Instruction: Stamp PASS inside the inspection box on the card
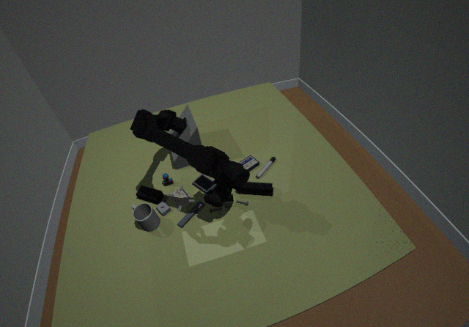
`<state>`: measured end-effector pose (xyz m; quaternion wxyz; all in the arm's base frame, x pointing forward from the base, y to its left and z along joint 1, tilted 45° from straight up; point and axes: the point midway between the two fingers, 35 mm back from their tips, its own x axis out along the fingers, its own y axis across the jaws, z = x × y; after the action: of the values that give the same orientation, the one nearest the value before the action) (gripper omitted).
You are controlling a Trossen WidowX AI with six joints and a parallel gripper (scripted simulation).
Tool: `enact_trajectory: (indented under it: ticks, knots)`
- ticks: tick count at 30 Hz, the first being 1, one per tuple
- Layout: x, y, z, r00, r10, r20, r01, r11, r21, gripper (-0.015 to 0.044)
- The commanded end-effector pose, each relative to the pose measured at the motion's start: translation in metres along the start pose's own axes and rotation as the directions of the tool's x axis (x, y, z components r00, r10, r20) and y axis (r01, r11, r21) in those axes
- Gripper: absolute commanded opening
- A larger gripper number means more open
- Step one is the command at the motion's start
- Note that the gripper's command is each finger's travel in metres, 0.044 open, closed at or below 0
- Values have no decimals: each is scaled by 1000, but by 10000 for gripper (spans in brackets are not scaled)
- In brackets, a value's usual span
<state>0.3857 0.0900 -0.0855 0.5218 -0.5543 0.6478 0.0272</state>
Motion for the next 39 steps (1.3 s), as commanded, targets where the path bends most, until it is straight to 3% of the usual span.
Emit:
enact_trajectory:
  ticks: [1,39]
  knots:
    - [-3,0,1,1000,5,4,-5,1000,5,0]
    - [-22,0,1,1000,1,6,-1,1000,5,0]
